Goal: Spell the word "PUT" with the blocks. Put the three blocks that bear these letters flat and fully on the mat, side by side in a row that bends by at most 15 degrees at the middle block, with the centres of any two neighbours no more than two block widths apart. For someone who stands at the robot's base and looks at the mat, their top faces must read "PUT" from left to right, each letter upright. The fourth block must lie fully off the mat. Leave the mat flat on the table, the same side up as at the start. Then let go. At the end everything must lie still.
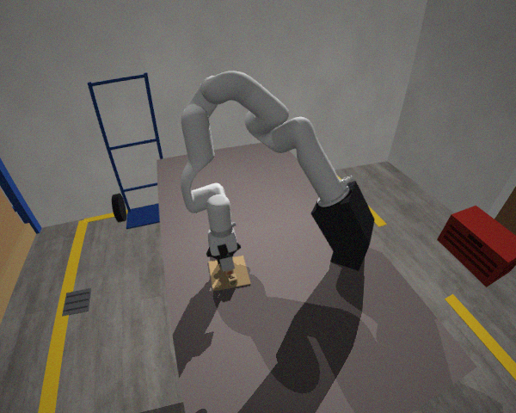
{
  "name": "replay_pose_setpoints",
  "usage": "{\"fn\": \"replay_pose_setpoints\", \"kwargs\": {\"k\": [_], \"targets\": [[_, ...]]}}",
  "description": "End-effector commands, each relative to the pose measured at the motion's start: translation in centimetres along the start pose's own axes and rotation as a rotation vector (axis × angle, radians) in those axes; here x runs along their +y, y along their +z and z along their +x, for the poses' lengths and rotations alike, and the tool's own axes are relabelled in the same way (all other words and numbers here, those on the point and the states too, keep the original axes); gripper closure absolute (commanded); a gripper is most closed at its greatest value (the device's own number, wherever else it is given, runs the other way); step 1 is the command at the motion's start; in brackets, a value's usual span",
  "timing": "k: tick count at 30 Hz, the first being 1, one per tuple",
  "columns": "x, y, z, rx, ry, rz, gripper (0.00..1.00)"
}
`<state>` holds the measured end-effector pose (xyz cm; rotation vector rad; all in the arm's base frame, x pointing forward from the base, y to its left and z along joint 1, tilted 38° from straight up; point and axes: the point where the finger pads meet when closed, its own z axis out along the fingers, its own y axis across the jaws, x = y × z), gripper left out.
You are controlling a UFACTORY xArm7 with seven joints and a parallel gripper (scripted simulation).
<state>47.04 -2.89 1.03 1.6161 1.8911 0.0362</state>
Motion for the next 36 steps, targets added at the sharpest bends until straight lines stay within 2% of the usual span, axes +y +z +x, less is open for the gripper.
{"fn": "replay_pose_setpoints", "kwargs": {"k": [1,3,4,8,9,11,12,14,15,17,18,31,36], "targets": [[0.1,-0.1,0.1,0.001,0.0,-0.002,0.73],[0.1,-0.1,0.1,0.001,0.0,-0.002,0.73],[0.1,-0.1,0.1,0.001,0.0,-0.002,0.69],[0.1,-0.1,0.1,0.001,0.0,-0.002,0.69],[0.1,-0.1,0.1,0.001,0.0,-0.002,0.65],[0.1,-0.1,0.1,0.001,0.0,-0.002,0.65],[0.1,-0.1,0.1,0.001,0.0,-0.002,0.61],[0.1,-0.1,0.1,0.001,0.0,-0.002,0.61],[0.1,-0.1,0.1,0.001,0.0,-0.002,0.57],[0.1,-0.1,0.1,0.001,0.0,-0.002,0.57],[0.1,-0.1,0.1,0.001,0.0,-0.002,0.53],[0.1,-0.1,0.1,0.001,0.0,-0.002,0.53],[0.1,-1.2,0.1,0.001,0.0,-0.002,0.53]]}}
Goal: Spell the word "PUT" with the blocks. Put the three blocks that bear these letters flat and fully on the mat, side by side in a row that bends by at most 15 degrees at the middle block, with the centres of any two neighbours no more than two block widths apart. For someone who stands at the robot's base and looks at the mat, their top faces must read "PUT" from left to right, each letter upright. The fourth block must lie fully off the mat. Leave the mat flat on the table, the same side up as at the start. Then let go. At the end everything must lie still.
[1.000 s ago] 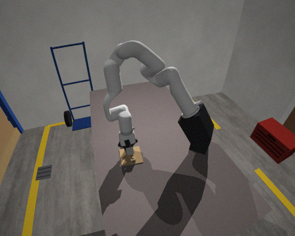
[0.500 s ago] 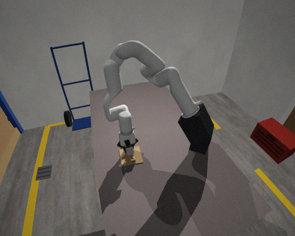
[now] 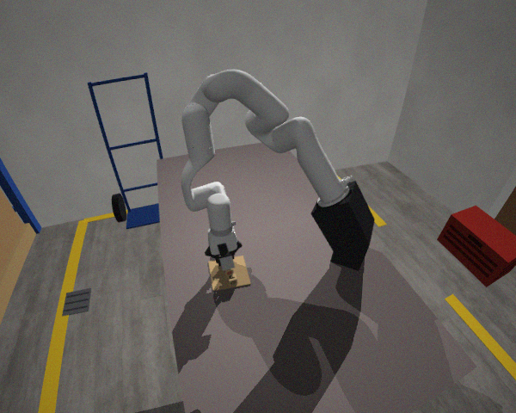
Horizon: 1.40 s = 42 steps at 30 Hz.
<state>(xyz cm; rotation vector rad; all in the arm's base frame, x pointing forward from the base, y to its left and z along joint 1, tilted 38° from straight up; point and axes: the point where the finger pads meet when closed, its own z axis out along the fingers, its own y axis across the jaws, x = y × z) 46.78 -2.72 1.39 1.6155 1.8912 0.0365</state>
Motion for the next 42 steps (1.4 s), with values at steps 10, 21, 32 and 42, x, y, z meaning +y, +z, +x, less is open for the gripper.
{"fn": "replay_pose_setpoints", "kwargs": {"k": [10,21,32,42], "targets": [[0.1,-4.6,0.1,0.001,0.0,-0.001,0.53],[0.1,-8.4,0.1,0.001,0.0,-0.001,0.53],[0.1,-8.6,0.1,0.001,0.0,-0.001,0.0],[0.1,-8.6,0.1,0.001,0.0,-0.001,0.0]]}}
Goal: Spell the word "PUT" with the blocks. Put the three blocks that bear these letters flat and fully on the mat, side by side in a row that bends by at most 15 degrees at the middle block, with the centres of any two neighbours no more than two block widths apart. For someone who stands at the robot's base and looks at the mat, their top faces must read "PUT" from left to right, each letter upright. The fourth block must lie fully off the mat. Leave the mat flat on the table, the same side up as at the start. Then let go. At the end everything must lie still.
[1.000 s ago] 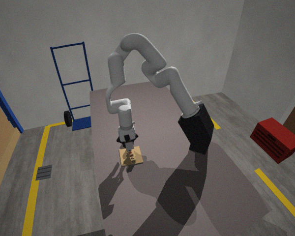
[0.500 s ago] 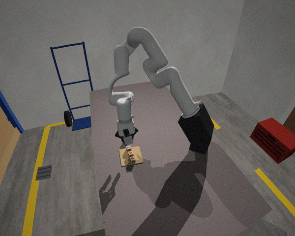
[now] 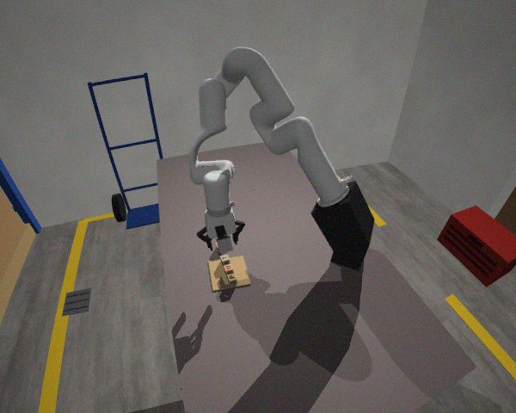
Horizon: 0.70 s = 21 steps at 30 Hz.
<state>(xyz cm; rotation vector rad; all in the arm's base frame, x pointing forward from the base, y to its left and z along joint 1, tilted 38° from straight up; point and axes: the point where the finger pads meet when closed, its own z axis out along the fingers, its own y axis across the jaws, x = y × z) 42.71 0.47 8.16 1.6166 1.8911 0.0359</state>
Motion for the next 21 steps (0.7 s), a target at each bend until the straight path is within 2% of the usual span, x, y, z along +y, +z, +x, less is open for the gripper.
{"fn": "replay_pose_setpoints", "kwargs": {"k": [1,14,21], "targets": [[0.1,-0.1,0.1,0.001,0.0,-0.002,0.0],[0.1,-0.8,0.1,0.001,0.0,-0.002,0.0],[0.1,-3.6,0.1,0.001,0.0,-0.002,0.0]]}}
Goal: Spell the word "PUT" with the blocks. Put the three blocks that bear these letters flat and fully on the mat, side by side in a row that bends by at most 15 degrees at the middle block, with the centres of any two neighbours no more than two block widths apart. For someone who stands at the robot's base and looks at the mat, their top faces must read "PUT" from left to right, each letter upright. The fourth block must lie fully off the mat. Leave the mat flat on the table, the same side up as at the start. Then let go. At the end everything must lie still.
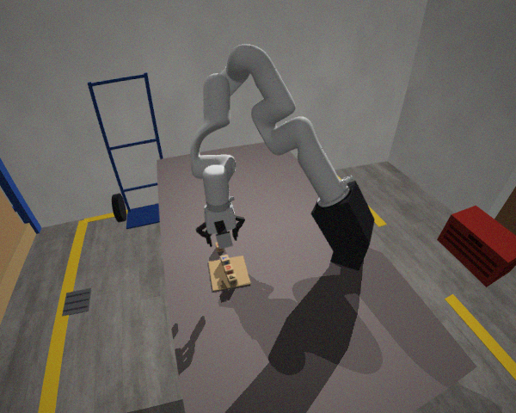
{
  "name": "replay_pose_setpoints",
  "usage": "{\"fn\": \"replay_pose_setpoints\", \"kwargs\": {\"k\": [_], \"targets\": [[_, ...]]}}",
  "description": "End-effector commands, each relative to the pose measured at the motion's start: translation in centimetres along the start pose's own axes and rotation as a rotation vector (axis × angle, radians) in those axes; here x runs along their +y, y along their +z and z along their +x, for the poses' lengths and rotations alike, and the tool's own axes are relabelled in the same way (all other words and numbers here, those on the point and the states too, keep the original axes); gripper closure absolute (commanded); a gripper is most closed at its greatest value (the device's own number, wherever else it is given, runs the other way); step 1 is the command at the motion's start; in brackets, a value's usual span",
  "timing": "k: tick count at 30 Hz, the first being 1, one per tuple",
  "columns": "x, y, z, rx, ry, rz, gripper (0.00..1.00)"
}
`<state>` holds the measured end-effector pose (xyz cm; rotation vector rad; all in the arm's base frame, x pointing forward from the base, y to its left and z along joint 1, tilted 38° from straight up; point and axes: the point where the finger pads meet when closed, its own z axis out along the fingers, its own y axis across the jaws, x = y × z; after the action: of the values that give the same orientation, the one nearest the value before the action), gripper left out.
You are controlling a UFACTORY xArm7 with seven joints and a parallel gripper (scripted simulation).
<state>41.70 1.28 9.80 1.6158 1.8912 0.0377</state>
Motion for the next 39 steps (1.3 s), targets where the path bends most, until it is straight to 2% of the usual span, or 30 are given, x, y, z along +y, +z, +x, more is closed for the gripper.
{"fn": "replay_pose_setpoints", "kwargs": {"k": [1,8,14,39], "targets": [[0.1,-2.0,0.0,0.001,0.0,-0.001,0.0],[0.1,-5.4,0.0,0.001,0.0,-0.001,0.0],[0.1,-6.3,0.0,0.001,0.0,-0.001,0.0],[0.1,-6.3,0.0,0.001,0.0,-0.001,0.0]]}}
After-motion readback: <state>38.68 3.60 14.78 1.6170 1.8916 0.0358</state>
